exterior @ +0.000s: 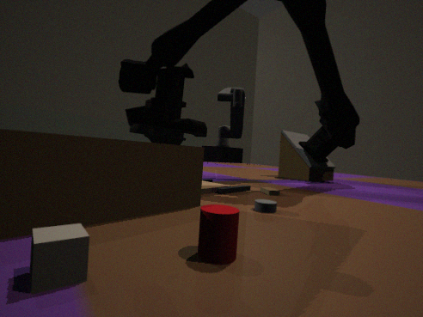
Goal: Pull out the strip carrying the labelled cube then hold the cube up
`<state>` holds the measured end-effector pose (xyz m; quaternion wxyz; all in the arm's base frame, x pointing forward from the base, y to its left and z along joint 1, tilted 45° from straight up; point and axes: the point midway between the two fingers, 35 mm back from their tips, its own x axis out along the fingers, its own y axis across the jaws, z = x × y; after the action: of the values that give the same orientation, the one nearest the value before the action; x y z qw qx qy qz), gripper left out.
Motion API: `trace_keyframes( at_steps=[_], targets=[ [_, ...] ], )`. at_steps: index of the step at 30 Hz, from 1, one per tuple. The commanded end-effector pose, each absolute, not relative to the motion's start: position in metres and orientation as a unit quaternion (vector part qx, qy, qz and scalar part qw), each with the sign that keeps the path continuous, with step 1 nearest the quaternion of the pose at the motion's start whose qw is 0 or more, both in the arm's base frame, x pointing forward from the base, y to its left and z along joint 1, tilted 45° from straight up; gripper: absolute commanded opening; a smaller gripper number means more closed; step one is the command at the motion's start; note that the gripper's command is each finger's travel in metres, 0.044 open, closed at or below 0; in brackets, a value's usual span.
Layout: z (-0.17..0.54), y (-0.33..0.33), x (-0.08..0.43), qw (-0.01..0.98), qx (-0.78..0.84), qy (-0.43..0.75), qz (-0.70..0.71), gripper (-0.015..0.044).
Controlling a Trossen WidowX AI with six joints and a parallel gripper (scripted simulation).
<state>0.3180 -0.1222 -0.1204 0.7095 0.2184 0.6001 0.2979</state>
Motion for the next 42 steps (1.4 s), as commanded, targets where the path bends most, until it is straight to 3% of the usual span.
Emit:
trace_keyframes(
  at_steps=[1, 42],
  targets=[
    [-0.124, -0.118, 0.305, 0.7, 0.22, 0.61, 0.3, 0.0],
    [-0.135, -0.12, 0.243, 0.699, 0.22, 0.611, 0.299, 0.0]
  ],
)
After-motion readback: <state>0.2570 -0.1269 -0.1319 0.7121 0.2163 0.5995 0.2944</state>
